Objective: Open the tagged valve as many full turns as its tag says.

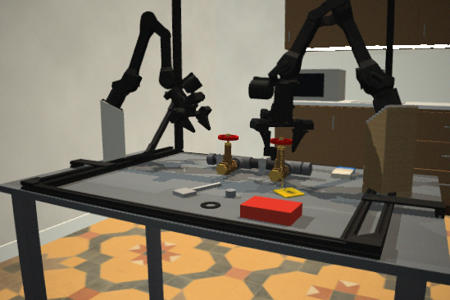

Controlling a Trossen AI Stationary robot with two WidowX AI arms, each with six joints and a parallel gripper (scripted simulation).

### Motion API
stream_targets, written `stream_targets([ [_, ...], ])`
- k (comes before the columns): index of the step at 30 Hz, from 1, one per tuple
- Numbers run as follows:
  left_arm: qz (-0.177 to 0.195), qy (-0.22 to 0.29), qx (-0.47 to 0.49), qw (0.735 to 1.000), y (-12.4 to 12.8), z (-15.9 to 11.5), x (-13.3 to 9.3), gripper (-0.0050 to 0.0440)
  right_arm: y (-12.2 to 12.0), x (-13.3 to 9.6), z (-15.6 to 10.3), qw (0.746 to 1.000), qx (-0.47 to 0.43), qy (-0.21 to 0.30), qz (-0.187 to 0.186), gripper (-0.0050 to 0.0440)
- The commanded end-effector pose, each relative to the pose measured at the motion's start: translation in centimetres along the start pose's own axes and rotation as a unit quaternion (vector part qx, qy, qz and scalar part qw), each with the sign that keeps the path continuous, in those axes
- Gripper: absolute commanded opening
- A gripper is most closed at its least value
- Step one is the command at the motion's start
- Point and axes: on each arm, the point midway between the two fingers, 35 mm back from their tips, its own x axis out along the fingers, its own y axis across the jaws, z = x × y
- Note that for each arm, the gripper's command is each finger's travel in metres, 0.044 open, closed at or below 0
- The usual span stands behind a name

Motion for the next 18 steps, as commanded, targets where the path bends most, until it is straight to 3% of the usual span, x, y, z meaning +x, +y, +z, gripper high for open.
stream_targets([
  [1,-0.002,-0.001,0.059,0.998,-0.05,0.07,-0.01,0.04,0.0,0.0,0.0,1.0,0.0,0.0,0.0,0.04],
  [3,-0.002,-0.001,0.106,0.994,-0.05,0.06,-0.01,0.04,0.0,0.0,0.0,1.0,0.0,0.0,0.0,0.04],
  [9,-0.002,-0.001,0.11,0.994,-0.06,0.06,-0.01,0.04,0.0,0.0,0.0,1.0,0.0,0.0,0.0,0.04],
  [16,0.0,0.0,0.102,0.995,-0.04,-0.02,0.04,0.0232,0.0,0.0,0.0,1.0,0.0,0.0,0.0,0.04],
  [18,0.0,0.0,0.102,0.995,-0.04,-0.02,0.04,0.0232,0.0,0.0,0.0,1.0,0.0,0.0,0.0,0.04],
])
